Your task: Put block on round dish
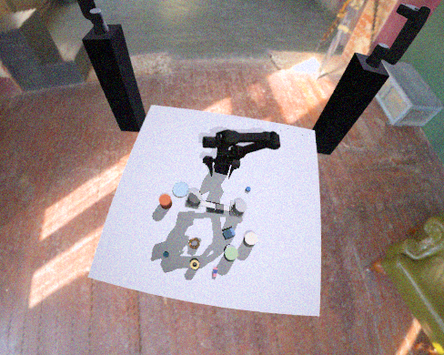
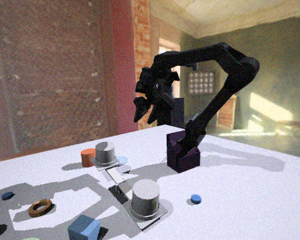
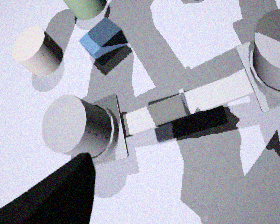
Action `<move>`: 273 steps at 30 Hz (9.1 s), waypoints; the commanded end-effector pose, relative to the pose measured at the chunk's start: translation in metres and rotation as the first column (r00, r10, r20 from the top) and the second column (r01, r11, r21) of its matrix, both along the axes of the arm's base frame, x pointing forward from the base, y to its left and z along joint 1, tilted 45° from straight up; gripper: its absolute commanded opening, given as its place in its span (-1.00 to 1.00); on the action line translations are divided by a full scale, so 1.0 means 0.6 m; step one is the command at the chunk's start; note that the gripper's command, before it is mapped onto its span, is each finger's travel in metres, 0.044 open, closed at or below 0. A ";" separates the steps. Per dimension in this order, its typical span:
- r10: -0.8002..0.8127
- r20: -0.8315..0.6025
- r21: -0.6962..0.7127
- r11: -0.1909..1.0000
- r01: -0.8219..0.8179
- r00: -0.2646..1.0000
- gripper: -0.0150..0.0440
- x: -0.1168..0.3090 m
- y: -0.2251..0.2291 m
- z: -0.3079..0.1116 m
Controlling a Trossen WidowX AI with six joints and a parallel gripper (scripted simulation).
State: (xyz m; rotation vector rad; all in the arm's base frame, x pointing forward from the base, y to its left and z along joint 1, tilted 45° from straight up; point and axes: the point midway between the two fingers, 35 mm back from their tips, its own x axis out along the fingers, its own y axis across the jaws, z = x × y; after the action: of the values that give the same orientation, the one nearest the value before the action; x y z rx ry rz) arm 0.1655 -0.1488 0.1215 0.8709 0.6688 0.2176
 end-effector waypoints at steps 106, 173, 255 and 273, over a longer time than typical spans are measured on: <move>0.069 -0.973 0.210 0.668 0.714 0.222 0.64 0.236 0.334 -0.029; 0.058 -0.978 0.190 0.649 0.737 0.202 -0.49 0.225 0.241 0.055; 0.074 -0.980 0.191 0.634 0.749 0.187 -0.49 0.198 0.191 0.116; 0.066 -0.981 0.184 0.639 0.747 0.185 -0.49 0.197 0.209 0.118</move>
State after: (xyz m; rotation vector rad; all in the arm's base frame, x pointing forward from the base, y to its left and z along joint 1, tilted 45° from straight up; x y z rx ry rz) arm 0.2848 -0.0313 0.1907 1.9308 1.5544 -0.7280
